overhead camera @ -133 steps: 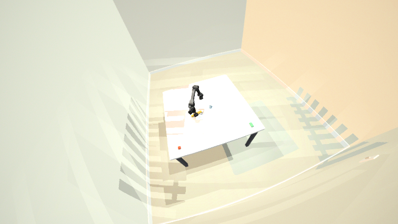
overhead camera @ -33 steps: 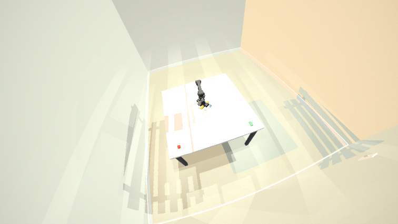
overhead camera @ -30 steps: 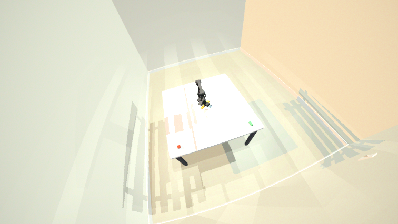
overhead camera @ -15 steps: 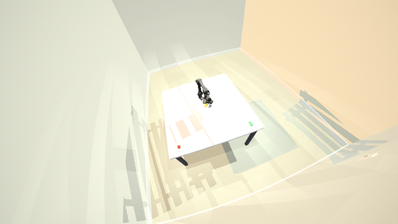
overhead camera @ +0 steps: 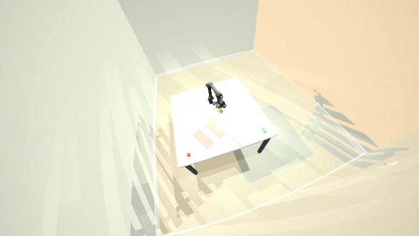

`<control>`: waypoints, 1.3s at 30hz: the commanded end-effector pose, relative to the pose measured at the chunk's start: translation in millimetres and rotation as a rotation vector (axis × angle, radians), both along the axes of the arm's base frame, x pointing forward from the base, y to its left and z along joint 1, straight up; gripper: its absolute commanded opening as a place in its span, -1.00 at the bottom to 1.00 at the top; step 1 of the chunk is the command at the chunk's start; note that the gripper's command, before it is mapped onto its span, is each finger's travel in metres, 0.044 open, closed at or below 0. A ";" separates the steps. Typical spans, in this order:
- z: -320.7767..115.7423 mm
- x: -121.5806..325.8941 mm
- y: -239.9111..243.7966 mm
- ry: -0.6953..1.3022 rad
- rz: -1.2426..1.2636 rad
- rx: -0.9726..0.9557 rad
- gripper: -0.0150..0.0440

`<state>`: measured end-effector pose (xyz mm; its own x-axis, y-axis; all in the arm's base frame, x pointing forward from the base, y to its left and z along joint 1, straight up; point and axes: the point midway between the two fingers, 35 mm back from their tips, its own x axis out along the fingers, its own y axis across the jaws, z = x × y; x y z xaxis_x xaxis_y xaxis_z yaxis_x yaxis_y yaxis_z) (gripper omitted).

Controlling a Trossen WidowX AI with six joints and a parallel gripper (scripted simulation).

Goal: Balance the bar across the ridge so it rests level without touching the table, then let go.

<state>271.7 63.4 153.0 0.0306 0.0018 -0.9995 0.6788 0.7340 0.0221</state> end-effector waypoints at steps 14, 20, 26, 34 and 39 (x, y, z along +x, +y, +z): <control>-27.8 -0.4 2.4 0.006 0.000 0.004 -0.49; -37.6 -0.4 2.3 0.006 0.000 0.004 -0.49; -39.8 -0.4 2.3 0.006 0.000 0.004 -0.49; -38.5 -0.4 2.2 0.006 0.000 0.004 -0.49; -38.9 -0.4 2.3 0.006 0.000 0.004 -0.49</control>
